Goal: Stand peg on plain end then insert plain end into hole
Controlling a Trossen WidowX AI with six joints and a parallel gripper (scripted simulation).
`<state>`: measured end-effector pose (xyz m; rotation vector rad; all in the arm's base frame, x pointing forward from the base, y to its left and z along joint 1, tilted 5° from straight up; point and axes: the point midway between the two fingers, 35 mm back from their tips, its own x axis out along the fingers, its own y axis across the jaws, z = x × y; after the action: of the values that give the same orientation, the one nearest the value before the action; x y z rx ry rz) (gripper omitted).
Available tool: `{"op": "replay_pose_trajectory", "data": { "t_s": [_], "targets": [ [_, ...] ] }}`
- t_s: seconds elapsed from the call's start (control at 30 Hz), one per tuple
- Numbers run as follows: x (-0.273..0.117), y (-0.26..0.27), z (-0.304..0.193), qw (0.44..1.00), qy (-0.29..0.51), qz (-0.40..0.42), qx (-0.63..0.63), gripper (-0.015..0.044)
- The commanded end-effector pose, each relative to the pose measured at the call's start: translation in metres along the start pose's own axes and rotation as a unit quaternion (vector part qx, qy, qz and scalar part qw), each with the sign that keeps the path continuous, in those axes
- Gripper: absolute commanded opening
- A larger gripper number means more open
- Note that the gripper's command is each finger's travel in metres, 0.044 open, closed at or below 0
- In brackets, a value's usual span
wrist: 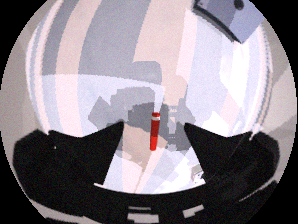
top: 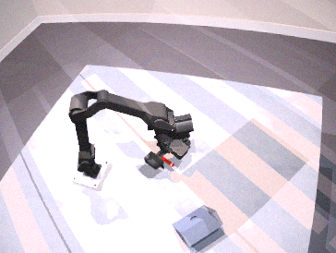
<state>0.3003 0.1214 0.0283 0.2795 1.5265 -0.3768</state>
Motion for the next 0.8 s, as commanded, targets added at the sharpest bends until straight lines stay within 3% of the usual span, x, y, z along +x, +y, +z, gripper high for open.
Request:
{"op": "replay_pose_trajectory", "data": {
  "t_s": [0.0, 0.4, 0.77],
  "targets": [
    [0.010, -0.002, -0.002, 1.000, 0.005, -0.002, -0.001, 0.0440],
    [0.026, -0.003, -0.004, 1.000, 0.005, -0.002, -0.001, 0.0440],
    [0.026, -0.003, -0.004, 1.000, 0.005, -0.002, -0.001, 0.0151]
  ]
}}
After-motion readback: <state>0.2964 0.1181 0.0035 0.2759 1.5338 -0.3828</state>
